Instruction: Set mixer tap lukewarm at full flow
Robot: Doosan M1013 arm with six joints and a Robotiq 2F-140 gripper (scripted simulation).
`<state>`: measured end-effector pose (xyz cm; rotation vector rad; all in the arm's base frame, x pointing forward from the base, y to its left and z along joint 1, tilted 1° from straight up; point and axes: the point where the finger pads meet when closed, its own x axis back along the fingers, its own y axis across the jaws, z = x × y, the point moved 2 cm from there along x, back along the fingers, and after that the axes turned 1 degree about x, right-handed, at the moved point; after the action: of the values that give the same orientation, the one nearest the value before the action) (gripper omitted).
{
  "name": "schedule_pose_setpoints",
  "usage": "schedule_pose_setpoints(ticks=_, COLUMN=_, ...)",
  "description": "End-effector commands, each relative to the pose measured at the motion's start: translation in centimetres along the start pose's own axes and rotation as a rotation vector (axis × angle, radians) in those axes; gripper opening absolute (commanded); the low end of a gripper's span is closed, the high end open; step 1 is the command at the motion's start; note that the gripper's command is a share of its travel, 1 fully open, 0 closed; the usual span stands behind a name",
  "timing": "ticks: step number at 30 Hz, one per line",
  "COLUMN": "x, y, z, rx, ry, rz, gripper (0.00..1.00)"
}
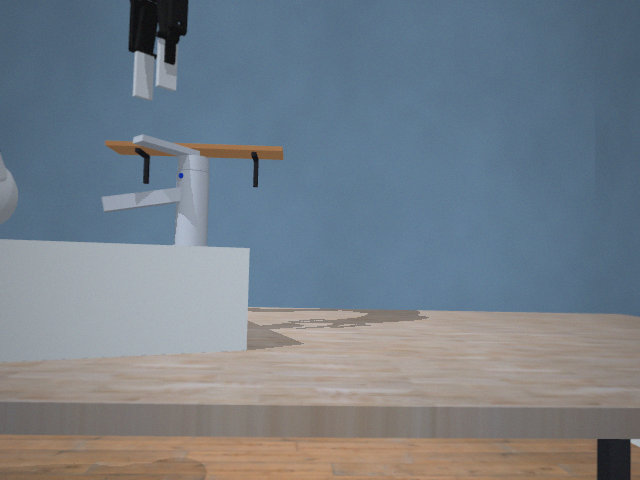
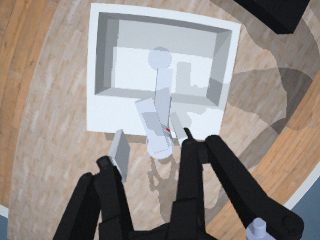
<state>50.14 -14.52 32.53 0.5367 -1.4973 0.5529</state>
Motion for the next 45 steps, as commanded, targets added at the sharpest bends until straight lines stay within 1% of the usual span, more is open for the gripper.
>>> schedule_pose_setpoints(ticks=1, x=0.0, y=0.0, z=0.0, rx=0.000, ry=0.000, rz=0.000, gripper=0.38)
schedule_pose_setpoints(ticks=28, x=-0.1, y=0.0, z=0.0, rx=0.000, ry=-0.001, rz=0.000, gripper=0.38)
schedule_pose_setpoints(ticks=36, x=-0.5, y=0.0, z=0.0, rx=0.000, ry=-0.002, rz=0.000, gripper=0.38)
schedule_pose_setpoints(ticks=45, x=-1.7, y=0.0, z=0.0, rx=0.000, ry=-0.002, rz=0.000, gripper=0.38)
